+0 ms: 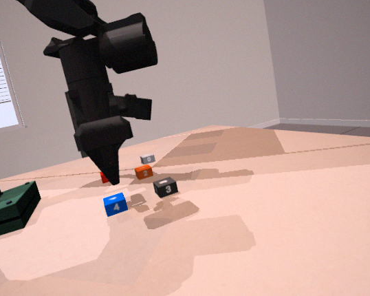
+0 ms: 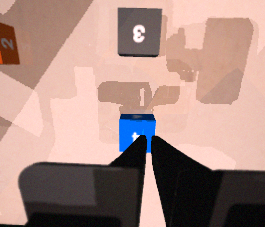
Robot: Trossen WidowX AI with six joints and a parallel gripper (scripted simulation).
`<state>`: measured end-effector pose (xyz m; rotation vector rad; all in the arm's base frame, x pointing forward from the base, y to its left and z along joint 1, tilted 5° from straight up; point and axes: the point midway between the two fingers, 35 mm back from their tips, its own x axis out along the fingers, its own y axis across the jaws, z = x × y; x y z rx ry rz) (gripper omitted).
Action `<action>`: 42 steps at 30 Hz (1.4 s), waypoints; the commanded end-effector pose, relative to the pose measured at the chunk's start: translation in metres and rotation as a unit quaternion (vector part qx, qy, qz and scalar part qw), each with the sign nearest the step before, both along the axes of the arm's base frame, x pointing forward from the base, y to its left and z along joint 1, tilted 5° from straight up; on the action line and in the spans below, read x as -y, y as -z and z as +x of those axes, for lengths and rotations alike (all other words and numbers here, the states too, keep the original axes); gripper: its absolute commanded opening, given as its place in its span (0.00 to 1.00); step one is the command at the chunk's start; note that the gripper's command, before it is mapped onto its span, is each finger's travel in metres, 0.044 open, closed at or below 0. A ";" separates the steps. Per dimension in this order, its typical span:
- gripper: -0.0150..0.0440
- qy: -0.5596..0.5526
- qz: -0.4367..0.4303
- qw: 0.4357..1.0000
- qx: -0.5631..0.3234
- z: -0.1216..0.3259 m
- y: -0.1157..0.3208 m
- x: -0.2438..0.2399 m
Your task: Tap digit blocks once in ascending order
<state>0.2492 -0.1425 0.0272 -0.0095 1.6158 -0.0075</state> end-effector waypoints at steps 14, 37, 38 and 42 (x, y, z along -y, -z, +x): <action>0.29 -0.003 0.003 1.000 -0.008 -0.005 0.029 -0.001; 0.29 -0.003 0.003 1.000 -0.008 0.002 -0.082 -0.002; 0.29 -0.003 0.003 1.000 -0.008 0.002 -0.082 -0.002; 0.29 -0.003 0.003 1.000 -0.008 0.003 -0.082 -0.004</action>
